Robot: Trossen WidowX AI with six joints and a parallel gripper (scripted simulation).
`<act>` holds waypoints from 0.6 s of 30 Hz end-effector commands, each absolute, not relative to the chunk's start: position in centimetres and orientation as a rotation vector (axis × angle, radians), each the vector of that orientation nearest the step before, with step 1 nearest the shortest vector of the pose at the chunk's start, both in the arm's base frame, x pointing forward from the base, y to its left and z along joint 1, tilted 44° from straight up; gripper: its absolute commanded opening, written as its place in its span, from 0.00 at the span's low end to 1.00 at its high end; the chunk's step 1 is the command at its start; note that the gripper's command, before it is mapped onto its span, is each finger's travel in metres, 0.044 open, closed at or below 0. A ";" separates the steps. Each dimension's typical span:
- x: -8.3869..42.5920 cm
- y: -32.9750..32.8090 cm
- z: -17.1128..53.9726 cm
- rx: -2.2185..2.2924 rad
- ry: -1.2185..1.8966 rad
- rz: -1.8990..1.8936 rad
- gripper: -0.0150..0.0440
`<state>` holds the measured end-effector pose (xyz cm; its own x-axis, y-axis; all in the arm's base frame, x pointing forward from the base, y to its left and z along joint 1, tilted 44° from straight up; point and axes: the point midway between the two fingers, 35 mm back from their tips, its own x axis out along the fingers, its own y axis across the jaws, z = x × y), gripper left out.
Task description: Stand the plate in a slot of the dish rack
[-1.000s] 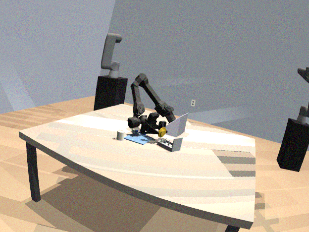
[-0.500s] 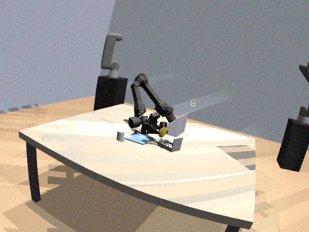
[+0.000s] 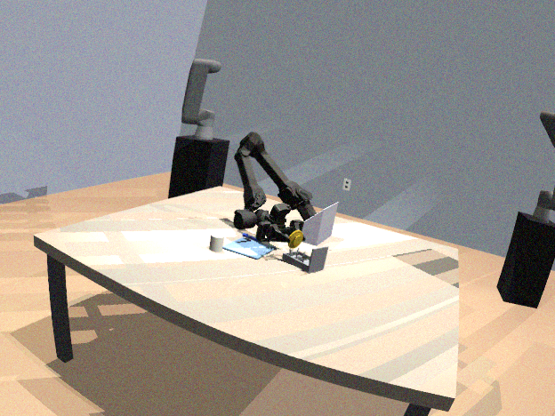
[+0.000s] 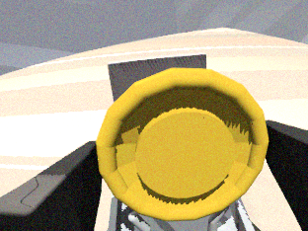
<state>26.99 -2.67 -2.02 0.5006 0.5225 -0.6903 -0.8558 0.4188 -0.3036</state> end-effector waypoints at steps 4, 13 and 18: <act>27.4 -1.9 -3.0 -0.696 0.550 0.923 0.25; 27.6 -1.7 -3.4 -0.701 0.542 0.924 0.25; 27.3 -3.0 -4.8 -0.705 0.537 0.924 0.25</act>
